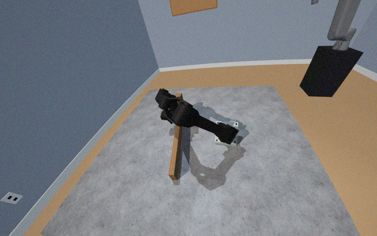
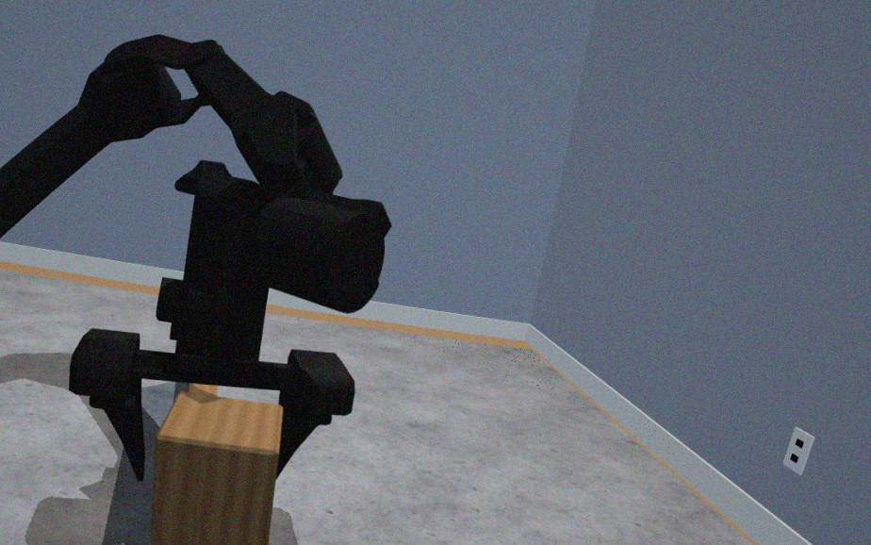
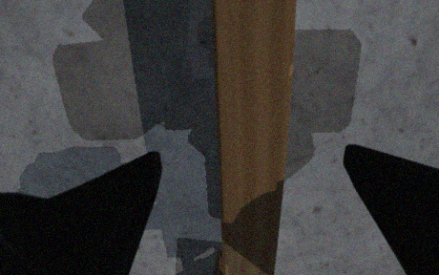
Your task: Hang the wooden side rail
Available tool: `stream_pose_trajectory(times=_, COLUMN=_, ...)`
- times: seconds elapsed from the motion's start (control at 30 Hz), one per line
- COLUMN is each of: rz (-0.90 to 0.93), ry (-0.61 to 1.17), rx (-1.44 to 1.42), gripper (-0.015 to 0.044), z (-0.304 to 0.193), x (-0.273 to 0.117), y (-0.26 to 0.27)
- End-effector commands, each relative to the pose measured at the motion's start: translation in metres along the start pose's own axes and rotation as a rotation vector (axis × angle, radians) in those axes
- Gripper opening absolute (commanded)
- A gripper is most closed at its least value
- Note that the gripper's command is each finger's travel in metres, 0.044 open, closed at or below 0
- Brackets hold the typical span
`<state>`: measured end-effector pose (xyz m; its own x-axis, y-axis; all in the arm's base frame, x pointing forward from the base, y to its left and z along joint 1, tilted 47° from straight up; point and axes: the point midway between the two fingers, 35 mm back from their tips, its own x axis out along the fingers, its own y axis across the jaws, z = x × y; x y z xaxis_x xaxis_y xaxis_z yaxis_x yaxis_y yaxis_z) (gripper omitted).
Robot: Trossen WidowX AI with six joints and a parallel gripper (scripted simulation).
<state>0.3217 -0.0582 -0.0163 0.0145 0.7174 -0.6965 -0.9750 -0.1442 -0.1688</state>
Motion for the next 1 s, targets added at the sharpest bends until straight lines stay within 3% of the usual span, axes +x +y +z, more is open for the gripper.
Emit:
stream_pose_trajectory(times=0.0, rz=-0.003, ry=-0.003, rx=0.008, gripper=0.044, z=0.0, x=0.007, y=0.001)
stream_pose_trajectory(times=0.67, rz=-0.004, ry=-0.006, rx=0.008, gripper=0.044, z=0.002, x=0.036, y=0.002)
stream_pose_trajectory(times=0.97, rz=-0.004, ry=-0.006, rx=0.008, gripper=0.0204, z=0.002, x=0.036, y=0.002)
